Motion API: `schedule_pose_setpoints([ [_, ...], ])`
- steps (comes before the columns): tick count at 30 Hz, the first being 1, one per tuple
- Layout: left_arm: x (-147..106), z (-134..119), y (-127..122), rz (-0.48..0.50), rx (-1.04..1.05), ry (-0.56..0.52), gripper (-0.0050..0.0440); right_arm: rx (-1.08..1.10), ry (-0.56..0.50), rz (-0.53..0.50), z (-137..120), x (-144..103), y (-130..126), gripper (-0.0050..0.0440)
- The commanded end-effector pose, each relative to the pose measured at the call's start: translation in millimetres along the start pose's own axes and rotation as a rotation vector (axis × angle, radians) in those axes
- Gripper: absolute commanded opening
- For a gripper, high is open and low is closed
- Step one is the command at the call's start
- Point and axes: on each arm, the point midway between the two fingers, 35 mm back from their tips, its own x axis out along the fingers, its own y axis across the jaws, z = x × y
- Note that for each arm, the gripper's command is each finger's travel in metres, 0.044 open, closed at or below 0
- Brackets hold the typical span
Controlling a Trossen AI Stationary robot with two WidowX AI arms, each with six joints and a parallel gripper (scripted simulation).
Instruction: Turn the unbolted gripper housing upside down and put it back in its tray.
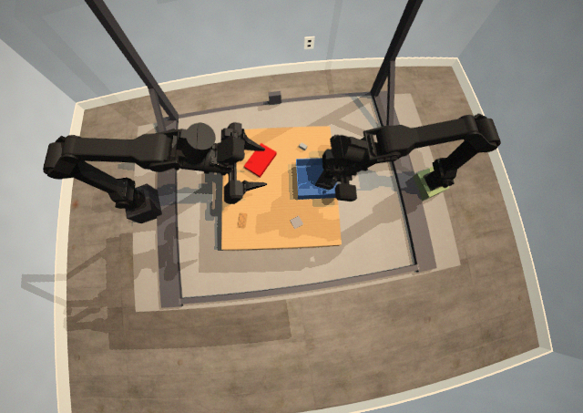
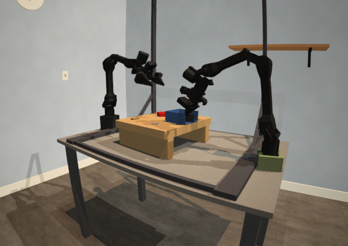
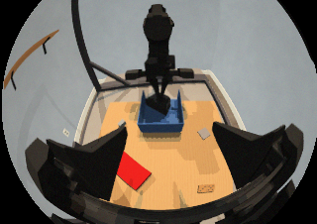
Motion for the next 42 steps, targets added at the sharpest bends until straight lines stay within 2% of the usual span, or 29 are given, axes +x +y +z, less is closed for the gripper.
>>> schedule_pose_setpoints([
  [1, -8, 4, 0, 0.001, -0.002, -0.026, 0.0, -0.003, -0.024, 0.005, 9, -5, 1, 0.044],
  [42, -11, -6, 0, 0.001, -0.002, -0.025, 0.0, -0.003, -0.024, 0.005, 9, -5, 1, 0.044],
])
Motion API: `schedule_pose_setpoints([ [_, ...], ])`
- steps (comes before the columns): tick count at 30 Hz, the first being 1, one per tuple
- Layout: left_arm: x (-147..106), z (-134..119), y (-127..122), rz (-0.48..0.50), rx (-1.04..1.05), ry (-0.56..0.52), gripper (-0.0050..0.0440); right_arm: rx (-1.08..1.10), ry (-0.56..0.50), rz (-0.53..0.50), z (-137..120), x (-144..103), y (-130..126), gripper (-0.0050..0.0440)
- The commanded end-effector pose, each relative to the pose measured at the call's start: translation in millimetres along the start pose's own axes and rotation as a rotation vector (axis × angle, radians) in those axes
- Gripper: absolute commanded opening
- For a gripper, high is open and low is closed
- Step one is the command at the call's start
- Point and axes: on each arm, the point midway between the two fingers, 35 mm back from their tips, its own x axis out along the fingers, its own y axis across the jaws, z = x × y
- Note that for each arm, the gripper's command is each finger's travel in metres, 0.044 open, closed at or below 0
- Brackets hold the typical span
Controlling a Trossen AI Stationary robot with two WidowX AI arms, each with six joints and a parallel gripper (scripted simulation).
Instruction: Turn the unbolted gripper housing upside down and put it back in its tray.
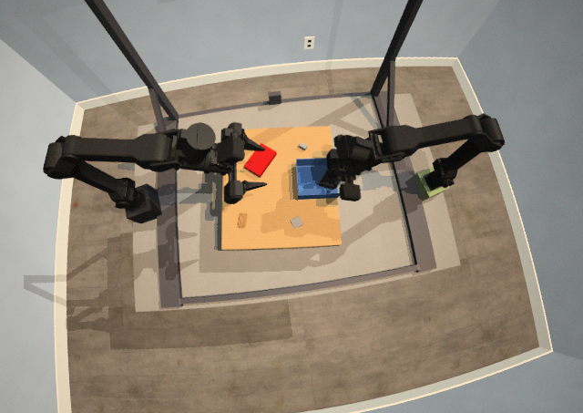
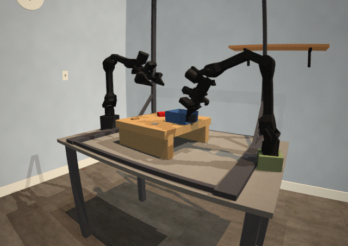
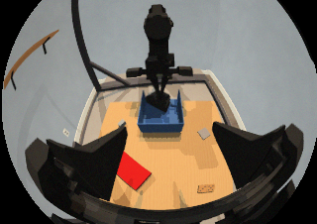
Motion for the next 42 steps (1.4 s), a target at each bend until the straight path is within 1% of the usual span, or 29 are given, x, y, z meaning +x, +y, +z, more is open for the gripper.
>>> schedule_pose_setpoints([
  [1, -6.0, 3.8, 0.1, 0.0, -0.002, -0.016, 0.0, -0.003, -0.024, 0.005, 8.8, -4.8, 0.6, 0.044],
  [11, -7.1, 6.1, 0.1, 0.0, -0.002, -0.016, 0.0, -0.003, -0.024, 0.005, 8.8, -4.8, 0.6, 0.044],
  [31, -10.1, 1.1, -0.1, 0.0, -0.002, -0.016, 0.0, -0.003, -0.024, 0.005, 8.8, -4.8, 0.6, 0.044],
  [42, -13.0, 5.1, -0.1, 0.001, 0.0, -0.02, 0.0, -0.003, -0.024, 0.005, 8.8, -4.8, 0.6, 0.044],
])
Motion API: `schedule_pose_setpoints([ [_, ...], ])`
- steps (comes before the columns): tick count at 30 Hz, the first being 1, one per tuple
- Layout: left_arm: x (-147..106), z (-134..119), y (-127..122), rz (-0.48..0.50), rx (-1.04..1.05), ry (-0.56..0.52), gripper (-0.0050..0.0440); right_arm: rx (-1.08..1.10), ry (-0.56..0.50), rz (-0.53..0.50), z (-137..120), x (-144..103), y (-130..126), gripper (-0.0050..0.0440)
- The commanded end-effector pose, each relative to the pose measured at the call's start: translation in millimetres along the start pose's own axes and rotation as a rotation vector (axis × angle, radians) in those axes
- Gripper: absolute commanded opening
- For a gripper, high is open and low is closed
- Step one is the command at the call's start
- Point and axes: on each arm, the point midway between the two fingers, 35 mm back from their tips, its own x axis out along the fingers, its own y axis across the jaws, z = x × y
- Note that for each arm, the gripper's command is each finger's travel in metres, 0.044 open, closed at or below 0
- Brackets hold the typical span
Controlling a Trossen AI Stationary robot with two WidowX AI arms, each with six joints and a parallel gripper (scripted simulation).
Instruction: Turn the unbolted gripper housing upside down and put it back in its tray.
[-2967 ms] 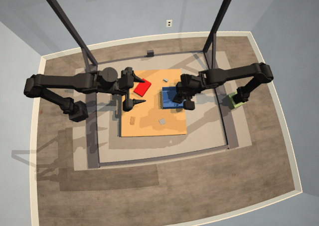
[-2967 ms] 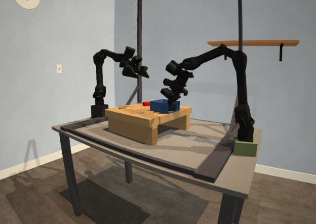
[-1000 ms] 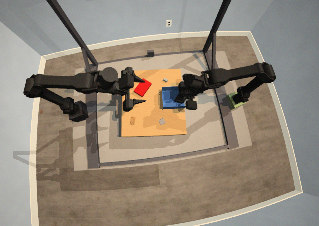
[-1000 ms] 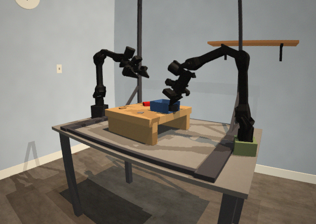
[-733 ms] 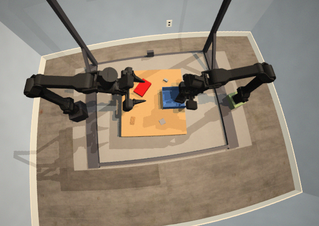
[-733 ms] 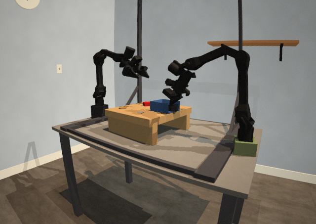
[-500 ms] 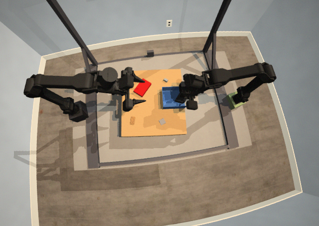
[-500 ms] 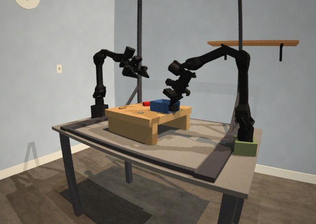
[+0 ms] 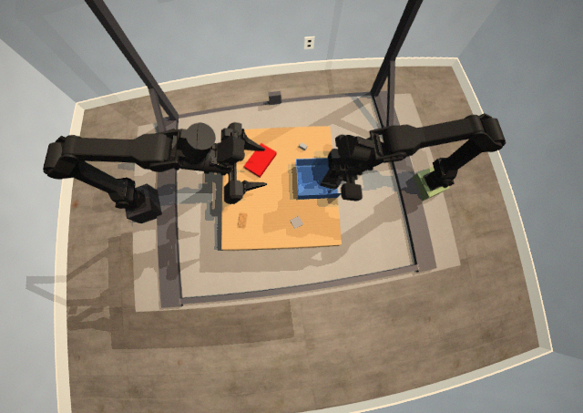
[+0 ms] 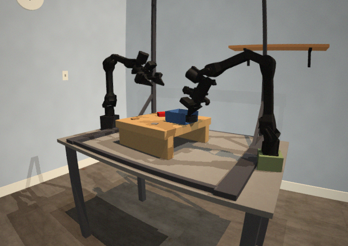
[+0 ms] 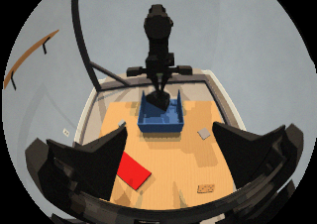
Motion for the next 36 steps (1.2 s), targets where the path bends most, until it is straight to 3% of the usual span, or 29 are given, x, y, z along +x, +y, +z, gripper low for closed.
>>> schedule_pose_setpoints([
  [1, -11, 9, 0, 0.001, 0.001, -0.031, 0.0, -0.003, -0.024, 0.005, 9, -5, 1, 0.044],
  [27, -29, 19, 0, 0.001, 0.001, -0.031, 0.0, -0.003, -0.024, 0.005, 9, -5, 1, 0.044],
  [30, -28, 20, 0, 0.001, 0.011, -0.042, 0.0075, -0.003, -0.024, 0.005, 9, -5, 1, 0.044],
  [32, -28, 20, 0, 0.001, 0.011, -0.042, 0.0075, -0.003, -0.024, 0.005, 9, -5, 1, 0.044],
  [36, -24, 23, 0, 0.002, 0.059, -0.089, 0.0171, -0.003, -0.024, 0.005, 9, -5, 1, 0.044],
])
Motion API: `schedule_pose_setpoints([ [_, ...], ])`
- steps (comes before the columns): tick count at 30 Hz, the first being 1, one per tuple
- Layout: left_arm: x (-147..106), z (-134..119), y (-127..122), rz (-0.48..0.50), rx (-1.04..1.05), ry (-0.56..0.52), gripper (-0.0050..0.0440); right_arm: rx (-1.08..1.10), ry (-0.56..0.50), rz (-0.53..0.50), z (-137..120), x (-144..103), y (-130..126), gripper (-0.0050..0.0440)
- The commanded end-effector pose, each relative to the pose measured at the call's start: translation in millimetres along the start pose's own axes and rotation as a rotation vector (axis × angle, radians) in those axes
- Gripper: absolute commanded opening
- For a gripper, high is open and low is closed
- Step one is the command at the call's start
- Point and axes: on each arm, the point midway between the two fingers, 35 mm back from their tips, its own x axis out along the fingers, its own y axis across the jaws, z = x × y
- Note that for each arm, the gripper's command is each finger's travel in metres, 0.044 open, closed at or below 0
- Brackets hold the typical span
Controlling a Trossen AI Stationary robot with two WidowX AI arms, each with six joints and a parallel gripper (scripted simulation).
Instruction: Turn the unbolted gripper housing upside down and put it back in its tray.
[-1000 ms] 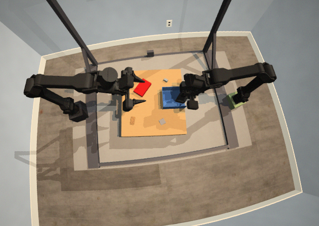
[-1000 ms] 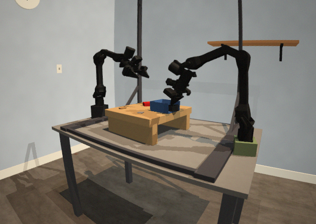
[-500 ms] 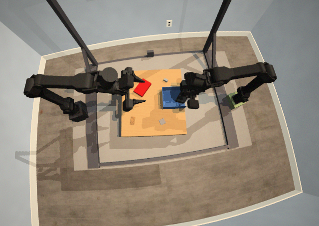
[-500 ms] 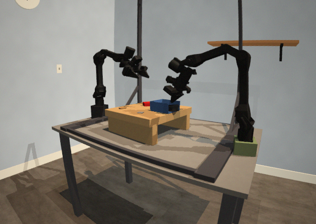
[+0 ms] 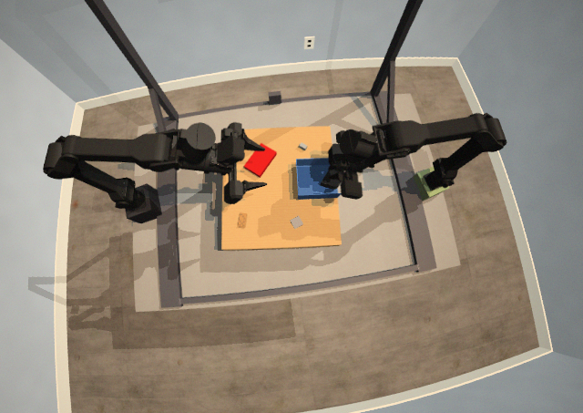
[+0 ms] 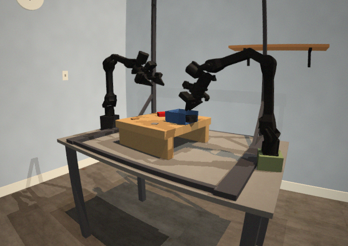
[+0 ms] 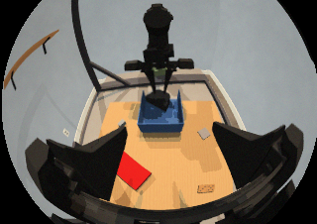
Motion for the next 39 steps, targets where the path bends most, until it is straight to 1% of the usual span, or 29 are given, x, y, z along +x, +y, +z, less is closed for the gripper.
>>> schedule_pose_setpoints([
  [1, -5, 8, 0, 0.002, 0.047, -0.07, 0.0195, -0.003, -0.024, 0.005, 9, -5, 1, 0.044],
  [11, 6, 20, -1, 0.045, 0.291, -0.306, 0.0198, -0.003, -0.024, 0.005, 9, -5, 1, 0.044],
  [13, 6, 20, -1, 0.045, 0.291, -0.306, 0.0198, -0.003, -0.024, 0.005, 9, -5, 1, 0.044],
  [16, 6, 25, -1, 0.075, 0.37, -0.394, 0.0198, -0.003, -0.024, 0.005, 9, -5, 1, 0.044],
  [19, 5, 25, -2, 0.105, 0.446, -0.459, 0.0198, -0.003, -0.024, 0.005, 9, -5, 1, 0.044],
  [28, -5, 25, -3, 0.218, 0.638, -0.645, 0.0198, -0.003, -0.024, 0.005, 9, -5, 1, 0.044],
  [30, -5, 25, -3, 0.218, 0.638, -0.645, 0.0198, -0.003, -0.024, 0.005, 9, -5, 1, 0.044],
  [33, -14, 24, -4, 0.279, 0.71, -0.724, 0.0198, -0.003, -0.024, 0.005, 9, -5, 1, 0.044],
  [39, -28, 17, -5, 0.385, 0.824, -0.833, 0.0198, -0.003, -0.024, 0.005, 9, -5, 1, 0.044],
])
